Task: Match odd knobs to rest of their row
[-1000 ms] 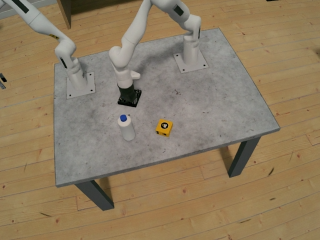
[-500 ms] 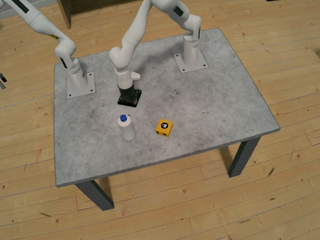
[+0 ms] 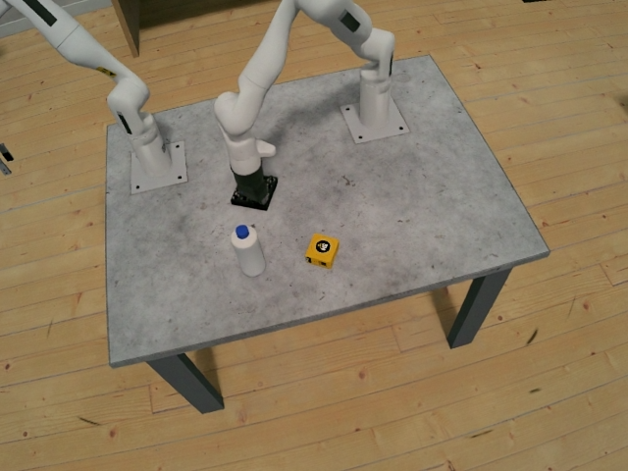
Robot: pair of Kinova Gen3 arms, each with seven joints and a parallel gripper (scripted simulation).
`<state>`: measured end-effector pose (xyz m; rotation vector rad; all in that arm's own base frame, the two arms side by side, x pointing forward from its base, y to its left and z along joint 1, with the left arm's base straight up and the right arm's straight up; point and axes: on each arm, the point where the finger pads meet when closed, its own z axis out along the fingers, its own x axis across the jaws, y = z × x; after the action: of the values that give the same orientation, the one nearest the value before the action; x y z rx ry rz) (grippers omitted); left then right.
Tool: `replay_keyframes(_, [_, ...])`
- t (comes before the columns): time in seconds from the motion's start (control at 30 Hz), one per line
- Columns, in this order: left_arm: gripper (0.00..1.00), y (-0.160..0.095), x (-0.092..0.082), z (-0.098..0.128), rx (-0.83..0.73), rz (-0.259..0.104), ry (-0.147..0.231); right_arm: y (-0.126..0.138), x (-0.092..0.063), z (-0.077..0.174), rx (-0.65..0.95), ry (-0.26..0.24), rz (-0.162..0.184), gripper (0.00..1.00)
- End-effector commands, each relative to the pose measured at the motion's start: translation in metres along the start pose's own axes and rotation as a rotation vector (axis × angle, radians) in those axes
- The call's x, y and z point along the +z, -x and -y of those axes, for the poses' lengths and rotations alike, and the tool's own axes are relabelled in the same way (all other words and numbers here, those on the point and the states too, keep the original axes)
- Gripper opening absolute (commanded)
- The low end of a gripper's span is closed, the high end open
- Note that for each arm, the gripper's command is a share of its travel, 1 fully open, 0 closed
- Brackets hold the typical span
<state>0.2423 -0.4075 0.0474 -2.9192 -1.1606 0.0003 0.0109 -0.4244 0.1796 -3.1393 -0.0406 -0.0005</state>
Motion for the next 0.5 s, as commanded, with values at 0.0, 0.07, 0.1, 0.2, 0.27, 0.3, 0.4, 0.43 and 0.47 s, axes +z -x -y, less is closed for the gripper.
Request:
replay_keyframes(0.0, [0.30,0.0001,-0.0009,-0.0006,0.000,0.000,0.002,-0.0001,-0.0008,-0.0004,0.000,0.002,0.000,1.00])
replay_keyframes(0.07, [0.30,0.0001,-0.0009,-0.0006,0.000,0.000,0.002,-0.0001,-0.0008,-0.0004,0.000,0.002,0.000,1.00])
replay_keyframes(0.1, [0.30,0.0001,-0.0009,-0.0006,0.000,0.000,0.002,-0.0001,-0.0008,-0.0004,0.000,0.002,0.000,1.00])
replay_keyframes(0.2, [0.30,0.0001,-0.0009,-0.0006,0.001,0.000,0.002,-0.0001,-0.0008,-0.0004,0.000,0.002,0.000,1.00])
replay_keyframes(0.27, [0.30,0.0001,-0.0009,-0.0006,0.001,0.000,0.002,-0.0001,-0.0008,-0.0004,0.000,0.002,0.000,1.00])
replay_keyframes(0.3, [0.30,0.0001,-0.0009,-0.0006,0.003,0.000,0.002,-0.0001,-0.0008,-0.0004,0.000,0.002,0.000,1.00])
replay_keyframes(0.4, [0.30,0.0001,-0.0009,-0.0006,0.011,0.000,0.002,-0.0001,-0.0008,-0.0004,0.000,0.002,0.000,1.00])
replay_keyframes(0.43, [0.30,0.0001,-0.0009,-0.0006,0.015,0.000,0.002,-0.0001,-0.0008,-0.0004,0.000,0.002,0.000,1.00])
replay_keyframes(0.47, [0.30,0.0001,-0.0009,-0.0006,0.020,0.000,0.002,-0.0001,-0.0008,-0.0004,0.000,0.002,0.000,1.00])
